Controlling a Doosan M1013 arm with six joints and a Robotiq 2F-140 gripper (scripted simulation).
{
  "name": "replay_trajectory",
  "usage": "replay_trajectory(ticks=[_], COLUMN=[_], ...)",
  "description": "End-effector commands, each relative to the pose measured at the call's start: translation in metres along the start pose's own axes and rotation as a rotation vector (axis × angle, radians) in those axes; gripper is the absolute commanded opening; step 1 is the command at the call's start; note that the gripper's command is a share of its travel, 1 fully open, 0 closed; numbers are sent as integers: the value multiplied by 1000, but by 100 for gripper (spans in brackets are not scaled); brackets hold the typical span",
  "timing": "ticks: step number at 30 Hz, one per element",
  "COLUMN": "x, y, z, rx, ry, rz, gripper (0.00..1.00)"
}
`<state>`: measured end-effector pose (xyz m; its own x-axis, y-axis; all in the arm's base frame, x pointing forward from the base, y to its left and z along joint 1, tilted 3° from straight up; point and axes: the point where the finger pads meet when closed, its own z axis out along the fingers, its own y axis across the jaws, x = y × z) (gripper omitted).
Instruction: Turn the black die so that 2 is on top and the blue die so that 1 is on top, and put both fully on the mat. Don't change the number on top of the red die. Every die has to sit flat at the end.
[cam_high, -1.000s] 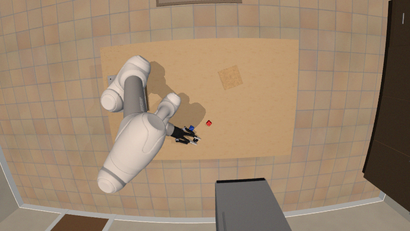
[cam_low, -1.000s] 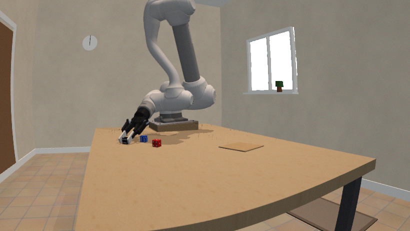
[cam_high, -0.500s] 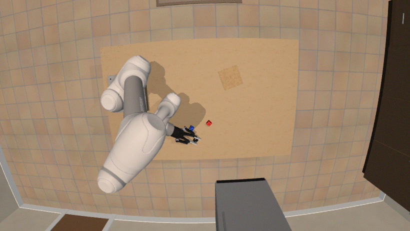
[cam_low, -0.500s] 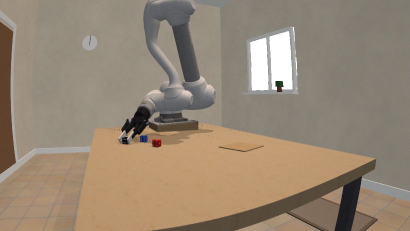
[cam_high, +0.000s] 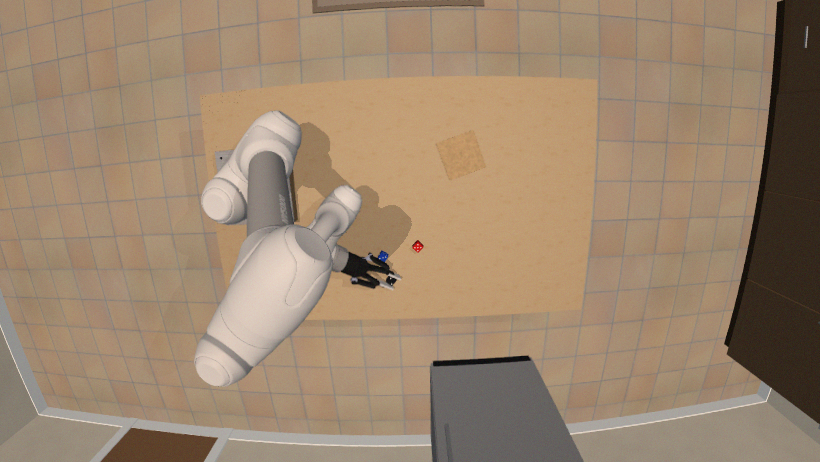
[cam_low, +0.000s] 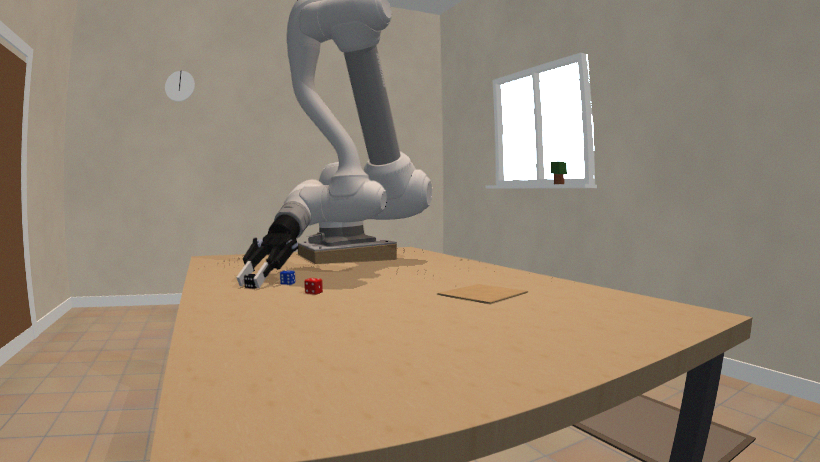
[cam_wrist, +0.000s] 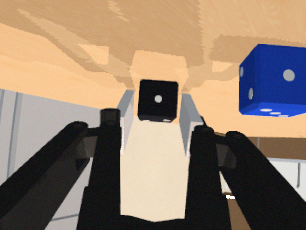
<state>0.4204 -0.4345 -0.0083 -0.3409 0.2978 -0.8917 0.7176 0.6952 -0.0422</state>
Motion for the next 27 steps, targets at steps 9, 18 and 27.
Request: replay_trajectory(ticks=[9,18,27], x=[0,0,0], y=[0,0,0], z=[0,-11,-40], rx=[0,0,0], ry=[0,0,0], rz=[0,0,0], gripper=[35,35,35])
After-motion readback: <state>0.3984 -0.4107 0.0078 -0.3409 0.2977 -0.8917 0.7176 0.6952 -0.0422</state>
